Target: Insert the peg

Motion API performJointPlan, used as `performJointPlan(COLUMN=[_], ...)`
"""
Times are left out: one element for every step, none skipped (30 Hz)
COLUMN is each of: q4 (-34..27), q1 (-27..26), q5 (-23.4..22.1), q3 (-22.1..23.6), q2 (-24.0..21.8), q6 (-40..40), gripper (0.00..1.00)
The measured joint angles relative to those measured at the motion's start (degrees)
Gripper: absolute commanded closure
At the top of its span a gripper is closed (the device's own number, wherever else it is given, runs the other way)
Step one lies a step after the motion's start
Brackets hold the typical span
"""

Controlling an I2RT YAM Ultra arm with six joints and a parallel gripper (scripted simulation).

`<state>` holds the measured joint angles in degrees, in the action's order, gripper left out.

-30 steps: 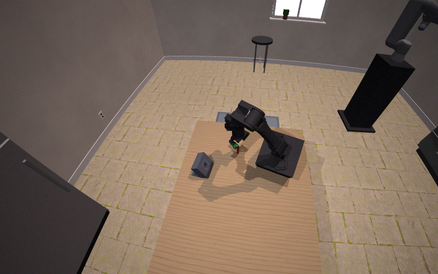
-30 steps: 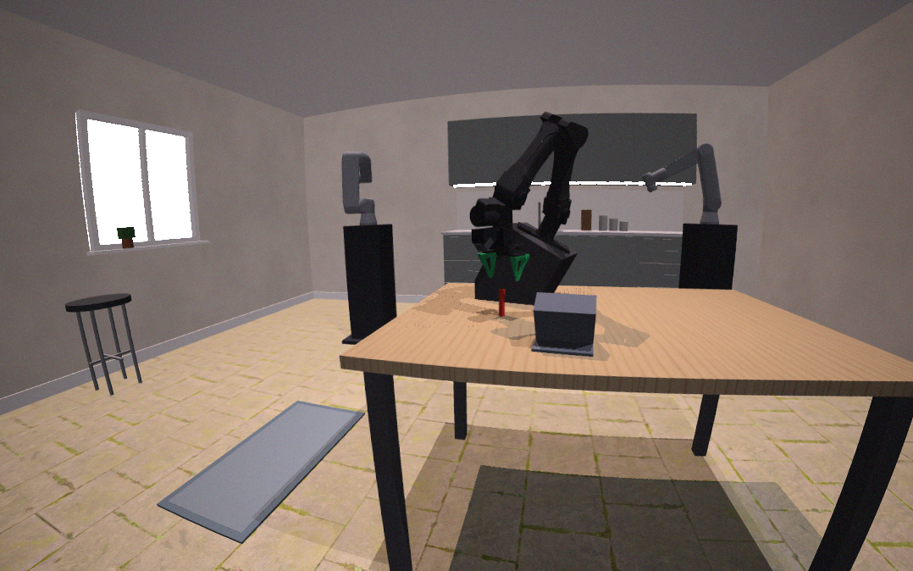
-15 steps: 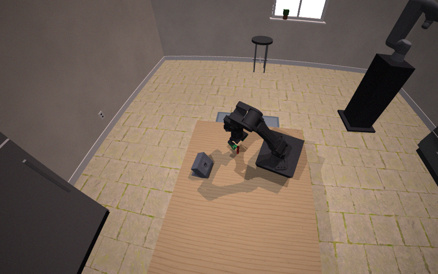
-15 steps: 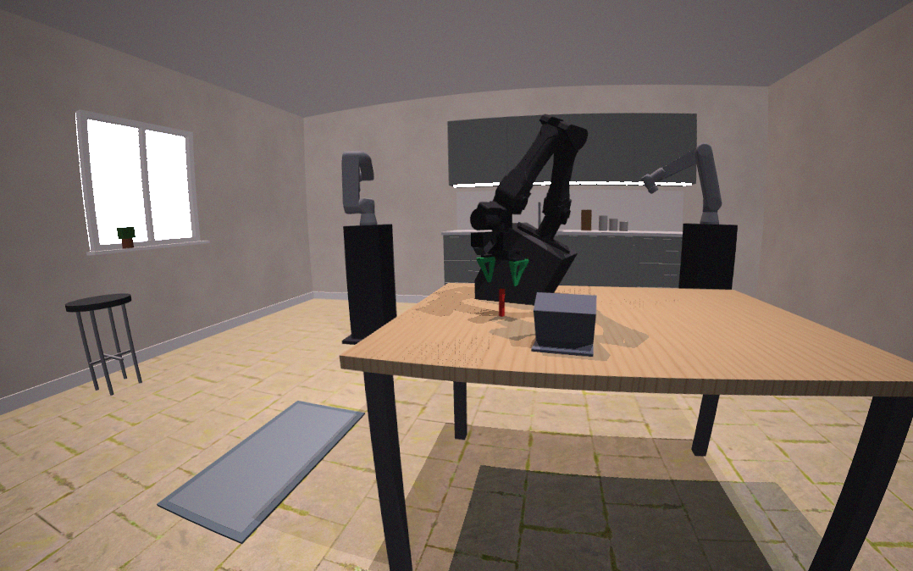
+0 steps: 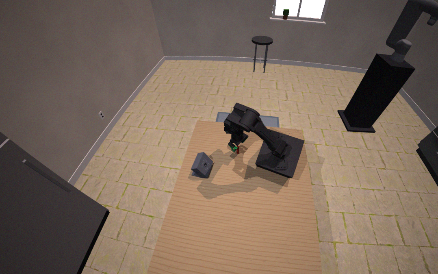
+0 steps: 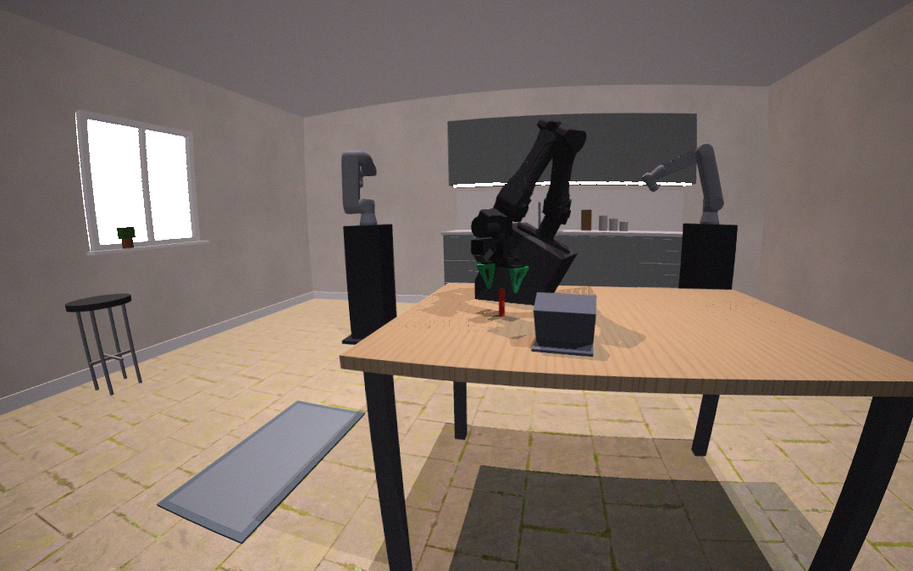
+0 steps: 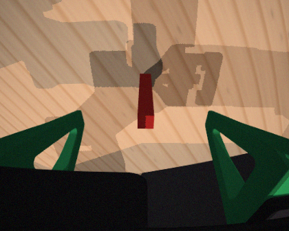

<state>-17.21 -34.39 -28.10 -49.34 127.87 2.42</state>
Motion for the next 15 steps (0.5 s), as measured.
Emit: performJointPlan(q4=[0.35,0.66,0.96,1.27,1.55,1.84,2.08,2.25,2.27,2.27,2.27,2.27,2.27,2.27,2.27], q1=[0.13,0.26,0.39,0.50,0.59,0.68,0.74,0.81,0.83,0.83,0.83,0.83,0.83,0.83,0.83], q5=[-0.02,-0.02,-0.04,-0.04,-0.04,-0.07,-0.07,-0.09,-0.09,-0.09,-0.09,-0.09,-0.09,-0.09,-0.09], q3=[0.17,0.28,0.33,0.35,0.35,0.35,0.35,0.35,0.35,0.33,0.35,0.35,0.35,0.35,0.35], q2=[0.31,0.61,0.90,1.16,1.38,1.55,1.66,1.75,1.75,1.73,1.75,1.75,1.75,1.75,1.75], q6=[0.13,0.28,0.42,0.52,0.66,0.76,0.85,0.94,0.94,0.94,0.94,0.94,0.94,0.94,0.94], gripper=[0.00,0.00,0.00,0.00,0.00,0.00,0.00,0.11,0.23,0.34,0.45,0.57,0.68,0.79,0.91])
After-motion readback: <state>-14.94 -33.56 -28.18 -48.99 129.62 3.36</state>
